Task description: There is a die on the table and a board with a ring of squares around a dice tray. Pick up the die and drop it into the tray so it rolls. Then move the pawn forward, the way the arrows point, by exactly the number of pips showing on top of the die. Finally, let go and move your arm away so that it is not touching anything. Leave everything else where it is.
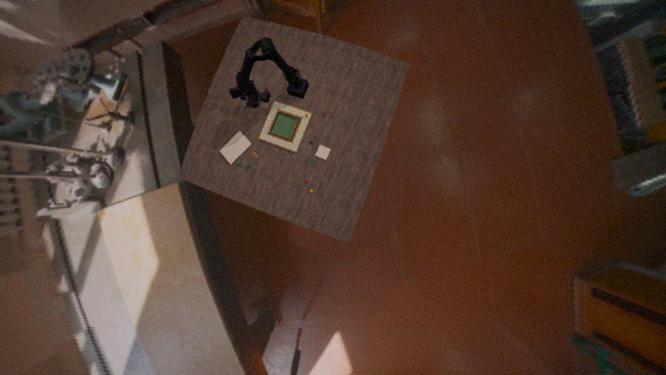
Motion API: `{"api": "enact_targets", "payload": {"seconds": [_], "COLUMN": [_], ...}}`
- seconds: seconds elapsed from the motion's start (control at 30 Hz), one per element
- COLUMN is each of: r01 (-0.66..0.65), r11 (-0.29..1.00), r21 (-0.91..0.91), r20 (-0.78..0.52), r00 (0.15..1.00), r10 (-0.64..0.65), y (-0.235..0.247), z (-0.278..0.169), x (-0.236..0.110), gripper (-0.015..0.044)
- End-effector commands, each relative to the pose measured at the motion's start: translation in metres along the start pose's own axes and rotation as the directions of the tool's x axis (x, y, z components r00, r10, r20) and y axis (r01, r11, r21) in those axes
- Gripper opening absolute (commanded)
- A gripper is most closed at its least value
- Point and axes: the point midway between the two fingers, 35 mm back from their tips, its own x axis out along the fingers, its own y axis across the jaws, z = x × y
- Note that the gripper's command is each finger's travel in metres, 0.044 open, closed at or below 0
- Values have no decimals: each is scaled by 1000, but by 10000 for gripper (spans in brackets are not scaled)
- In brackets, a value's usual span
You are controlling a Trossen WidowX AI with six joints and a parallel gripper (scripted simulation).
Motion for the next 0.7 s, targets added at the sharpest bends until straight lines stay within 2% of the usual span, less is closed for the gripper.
{"api": "enact_targets", "payload": {"seconds": [0.0,0.47,0.67], "r01": [9,-20,-21], "r11": [1000,1000,1000], "r21": [3,-19,-15], "r20": [0,6,7], "r00": [1000,1000,1000], "r10": [-9,20,21], "y": [-5,-2,3], "z": [2,4,11], "x": [-15,-104,-108], "gripper": [0,0,0]}}
